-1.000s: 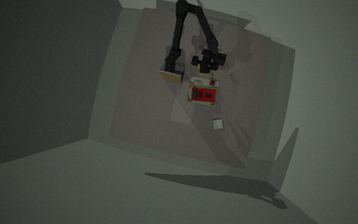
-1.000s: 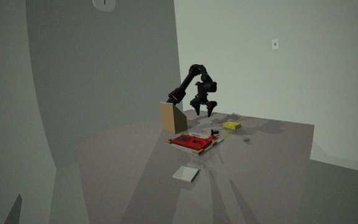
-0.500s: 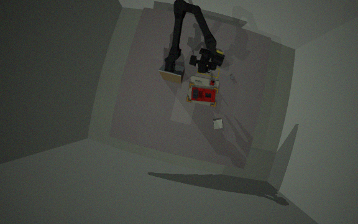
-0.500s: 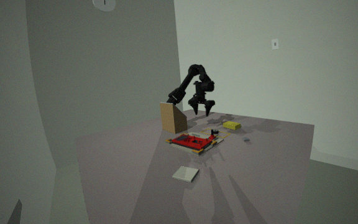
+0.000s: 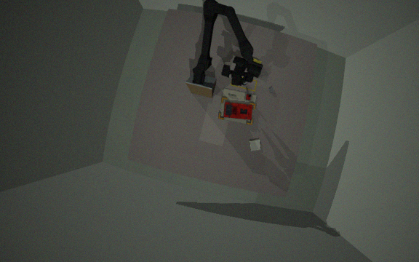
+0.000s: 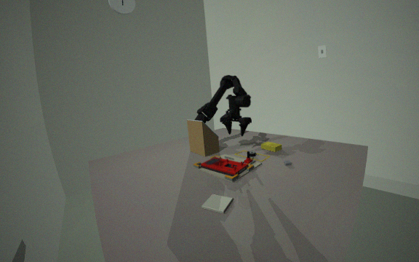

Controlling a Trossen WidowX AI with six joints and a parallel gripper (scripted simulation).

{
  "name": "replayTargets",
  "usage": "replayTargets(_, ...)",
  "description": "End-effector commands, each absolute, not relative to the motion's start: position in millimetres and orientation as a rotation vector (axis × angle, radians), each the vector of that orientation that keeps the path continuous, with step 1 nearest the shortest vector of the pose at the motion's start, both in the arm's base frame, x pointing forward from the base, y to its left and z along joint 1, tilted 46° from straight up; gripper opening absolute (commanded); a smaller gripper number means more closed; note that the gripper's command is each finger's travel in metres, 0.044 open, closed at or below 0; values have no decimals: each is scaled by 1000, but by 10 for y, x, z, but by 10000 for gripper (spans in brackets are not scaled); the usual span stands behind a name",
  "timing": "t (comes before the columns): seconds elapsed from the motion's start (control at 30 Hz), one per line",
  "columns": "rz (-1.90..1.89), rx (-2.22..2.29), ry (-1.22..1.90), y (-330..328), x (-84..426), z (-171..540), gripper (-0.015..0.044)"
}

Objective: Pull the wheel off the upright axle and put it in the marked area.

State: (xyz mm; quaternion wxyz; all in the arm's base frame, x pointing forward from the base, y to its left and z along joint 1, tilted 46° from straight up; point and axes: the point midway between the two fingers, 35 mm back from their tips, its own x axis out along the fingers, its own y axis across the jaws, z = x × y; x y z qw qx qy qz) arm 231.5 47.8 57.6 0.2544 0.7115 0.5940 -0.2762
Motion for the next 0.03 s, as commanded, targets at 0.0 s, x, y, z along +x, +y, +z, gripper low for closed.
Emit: replayTargets(0.0, -744, 1933, 1617, 483, 2310, 579, 440)
